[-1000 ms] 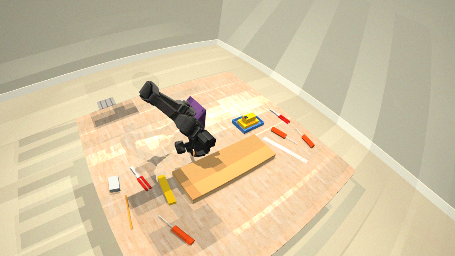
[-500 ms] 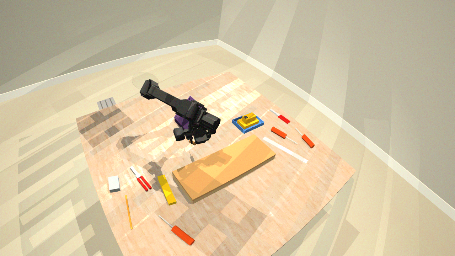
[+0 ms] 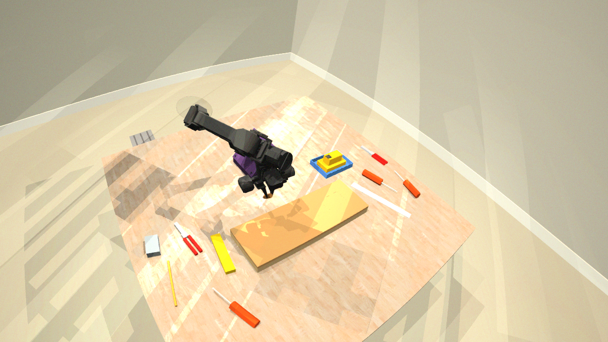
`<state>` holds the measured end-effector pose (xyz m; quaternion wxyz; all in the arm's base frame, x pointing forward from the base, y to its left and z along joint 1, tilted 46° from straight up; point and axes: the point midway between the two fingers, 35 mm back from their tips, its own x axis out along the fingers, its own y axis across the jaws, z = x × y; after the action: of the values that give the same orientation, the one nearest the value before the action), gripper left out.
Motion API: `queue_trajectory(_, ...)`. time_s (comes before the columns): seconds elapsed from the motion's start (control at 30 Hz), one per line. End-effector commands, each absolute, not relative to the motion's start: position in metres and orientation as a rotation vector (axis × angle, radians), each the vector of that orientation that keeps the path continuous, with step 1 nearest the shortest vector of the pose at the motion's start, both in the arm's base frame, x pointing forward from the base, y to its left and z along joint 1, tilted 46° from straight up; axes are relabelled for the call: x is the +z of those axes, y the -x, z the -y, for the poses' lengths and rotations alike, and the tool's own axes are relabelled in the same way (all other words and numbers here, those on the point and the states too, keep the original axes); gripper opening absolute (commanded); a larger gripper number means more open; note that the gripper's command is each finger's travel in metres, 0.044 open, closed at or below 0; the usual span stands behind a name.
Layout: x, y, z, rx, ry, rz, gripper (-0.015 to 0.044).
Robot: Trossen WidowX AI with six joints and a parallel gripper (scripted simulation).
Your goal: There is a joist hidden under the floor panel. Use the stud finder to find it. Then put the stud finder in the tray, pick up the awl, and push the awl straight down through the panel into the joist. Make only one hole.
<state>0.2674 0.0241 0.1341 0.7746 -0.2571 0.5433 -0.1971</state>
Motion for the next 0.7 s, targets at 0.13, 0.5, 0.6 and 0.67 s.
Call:
queue_trajectory(0.13, 0.143, -0.29, -0.042, -0.274, 0.622, -0.998, 0.0)
queue_trajectory(0.5, 0.172, -0.314, -0.063, -0.141, 0.728, -0.723, 0.0)
queue_trajectory(0.6, 0.183, -0.319, -0.067, -0.121, 0.758, -0.645, 0.0)
queue_trajectory(0.67, 0.19, -0.321, -0.07, -0.112, 0.779, -0.592, 0.0)
